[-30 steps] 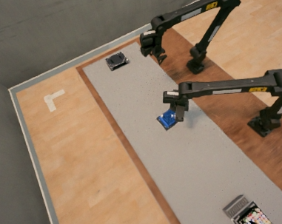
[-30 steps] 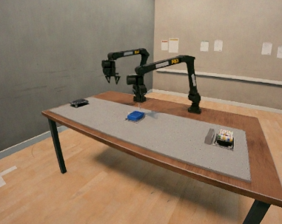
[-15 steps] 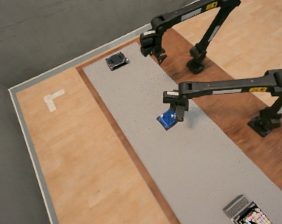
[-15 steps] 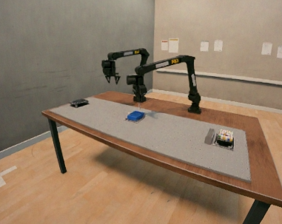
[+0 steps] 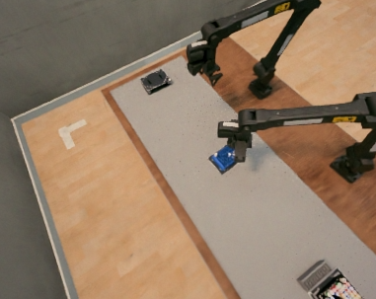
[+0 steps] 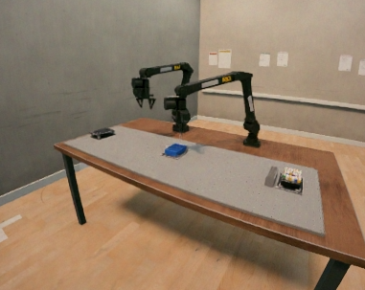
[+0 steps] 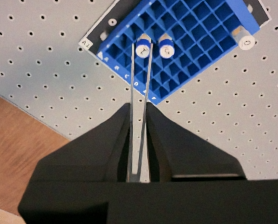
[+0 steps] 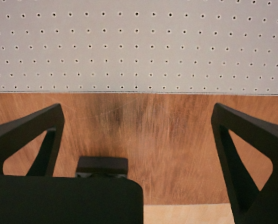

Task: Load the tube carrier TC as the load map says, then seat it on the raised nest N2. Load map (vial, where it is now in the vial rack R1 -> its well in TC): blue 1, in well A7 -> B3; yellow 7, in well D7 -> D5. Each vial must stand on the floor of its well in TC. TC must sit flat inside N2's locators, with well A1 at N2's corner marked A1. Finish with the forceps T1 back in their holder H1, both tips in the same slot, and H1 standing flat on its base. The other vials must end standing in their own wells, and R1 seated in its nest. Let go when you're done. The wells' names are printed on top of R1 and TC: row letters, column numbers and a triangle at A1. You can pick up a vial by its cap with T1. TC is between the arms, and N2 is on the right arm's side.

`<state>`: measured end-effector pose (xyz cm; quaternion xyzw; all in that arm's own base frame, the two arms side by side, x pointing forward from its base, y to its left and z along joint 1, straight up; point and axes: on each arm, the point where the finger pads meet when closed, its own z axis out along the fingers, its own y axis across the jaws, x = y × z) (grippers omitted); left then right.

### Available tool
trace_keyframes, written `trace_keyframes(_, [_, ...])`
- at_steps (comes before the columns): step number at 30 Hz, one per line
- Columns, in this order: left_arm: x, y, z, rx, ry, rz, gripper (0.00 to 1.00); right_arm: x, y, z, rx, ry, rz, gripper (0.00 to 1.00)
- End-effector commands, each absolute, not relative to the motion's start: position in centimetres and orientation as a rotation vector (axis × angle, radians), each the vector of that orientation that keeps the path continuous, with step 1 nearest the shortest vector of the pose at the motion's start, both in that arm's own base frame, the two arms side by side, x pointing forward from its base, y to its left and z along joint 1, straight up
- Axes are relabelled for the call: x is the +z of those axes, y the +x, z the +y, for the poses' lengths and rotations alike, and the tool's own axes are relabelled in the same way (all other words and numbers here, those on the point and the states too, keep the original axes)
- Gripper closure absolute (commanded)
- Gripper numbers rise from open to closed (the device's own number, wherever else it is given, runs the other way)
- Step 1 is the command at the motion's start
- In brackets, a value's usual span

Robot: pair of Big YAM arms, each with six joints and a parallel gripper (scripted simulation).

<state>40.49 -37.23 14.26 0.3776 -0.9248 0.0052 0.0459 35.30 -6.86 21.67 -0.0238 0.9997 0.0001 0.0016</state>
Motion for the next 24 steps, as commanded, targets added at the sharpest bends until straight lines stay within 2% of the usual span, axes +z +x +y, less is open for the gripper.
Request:
trace_keyframes(1, [18.0, 41.4, -39.0, 0.113, 1.154, -2.852, 0.89, 22.9, 36.1, -7.0, -0.011, -0.054, 3.106, 0.0])
trace_keyframes(24, [18.9, 41.4, -39.3, 0.112, 1.15, -2.849, 0.89, 22.9, 36.1, -7.0, -0.011, -0.054, 3.106, 0.0])
